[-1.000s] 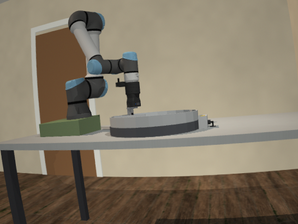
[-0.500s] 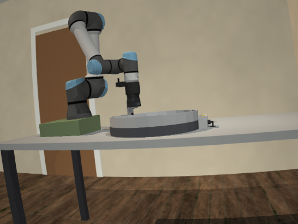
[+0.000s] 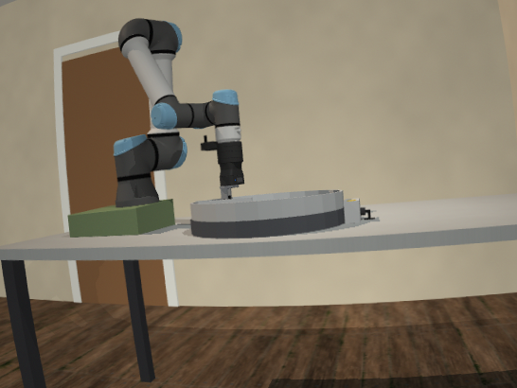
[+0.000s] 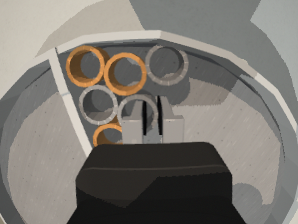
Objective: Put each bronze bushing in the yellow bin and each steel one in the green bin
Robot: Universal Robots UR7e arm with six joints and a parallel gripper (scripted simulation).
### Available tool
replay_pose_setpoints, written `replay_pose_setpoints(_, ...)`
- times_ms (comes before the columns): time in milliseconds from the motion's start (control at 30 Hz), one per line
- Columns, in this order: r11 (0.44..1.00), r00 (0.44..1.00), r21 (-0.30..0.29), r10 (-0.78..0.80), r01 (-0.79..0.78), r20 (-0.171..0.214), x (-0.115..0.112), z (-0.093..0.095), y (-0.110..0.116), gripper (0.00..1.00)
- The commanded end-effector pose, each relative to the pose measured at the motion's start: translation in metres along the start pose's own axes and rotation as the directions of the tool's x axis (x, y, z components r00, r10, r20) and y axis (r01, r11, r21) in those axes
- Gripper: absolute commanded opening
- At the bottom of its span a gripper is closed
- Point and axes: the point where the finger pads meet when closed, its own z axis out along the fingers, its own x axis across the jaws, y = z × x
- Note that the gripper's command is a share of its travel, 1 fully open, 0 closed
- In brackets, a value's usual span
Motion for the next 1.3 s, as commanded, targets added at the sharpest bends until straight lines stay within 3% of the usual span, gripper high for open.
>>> replay_pose_setpoints(0,1.000,1.000,-0.001,0.000,0.000,0.000,-0.0001,-0.0003,0.0004,0.00)
replay_pose_setpoints(1267,1.000,1.000,-0.001,0.000,0.000,0.002,-0.0001,-0.0092,0.0004,0.00)
